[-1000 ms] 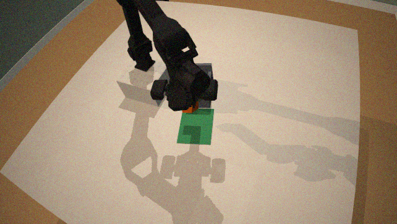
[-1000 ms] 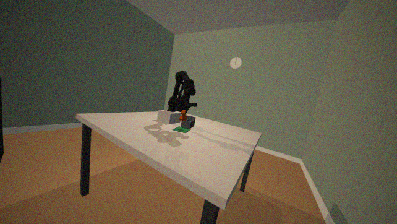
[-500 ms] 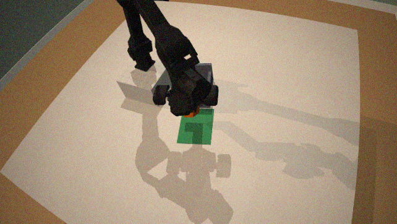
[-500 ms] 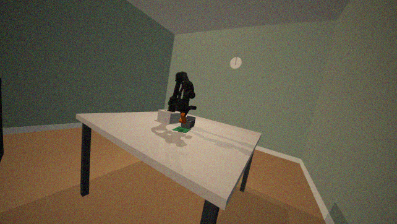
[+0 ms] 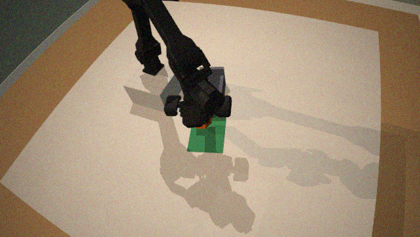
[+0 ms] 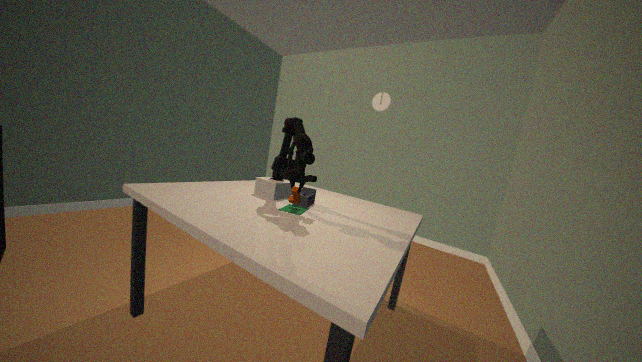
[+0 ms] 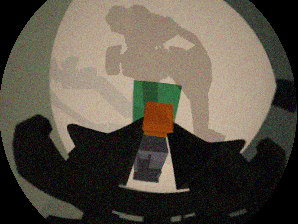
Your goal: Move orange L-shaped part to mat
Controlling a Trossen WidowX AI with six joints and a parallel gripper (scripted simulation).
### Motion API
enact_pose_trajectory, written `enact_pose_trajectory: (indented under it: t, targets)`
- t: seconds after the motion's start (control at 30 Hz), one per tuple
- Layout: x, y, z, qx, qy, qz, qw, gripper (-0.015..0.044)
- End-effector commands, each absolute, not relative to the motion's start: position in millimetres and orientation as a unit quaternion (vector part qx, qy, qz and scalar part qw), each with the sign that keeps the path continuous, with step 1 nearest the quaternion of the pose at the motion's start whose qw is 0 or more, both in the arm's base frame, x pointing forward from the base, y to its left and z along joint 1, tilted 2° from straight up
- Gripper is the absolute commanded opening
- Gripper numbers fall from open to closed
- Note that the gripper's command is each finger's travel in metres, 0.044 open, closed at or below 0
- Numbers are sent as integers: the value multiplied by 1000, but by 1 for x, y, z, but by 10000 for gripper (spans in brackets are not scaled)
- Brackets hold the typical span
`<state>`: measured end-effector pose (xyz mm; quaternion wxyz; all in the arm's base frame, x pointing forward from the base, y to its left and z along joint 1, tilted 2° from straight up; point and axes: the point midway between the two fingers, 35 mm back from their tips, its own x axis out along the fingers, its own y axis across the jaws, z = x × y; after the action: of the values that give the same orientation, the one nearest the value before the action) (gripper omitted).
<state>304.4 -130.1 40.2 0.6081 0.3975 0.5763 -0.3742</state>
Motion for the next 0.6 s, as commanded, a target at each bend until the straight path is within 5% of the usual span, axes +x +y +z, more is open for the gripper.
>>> enact_pose_trajectory:
  t: [0.0, 0.57]
  targets:
    - [305, -129, 30, 398, 579, -373, 606, 0]
    - [305, -129, 19, 398, 579, -373, 606, 0]
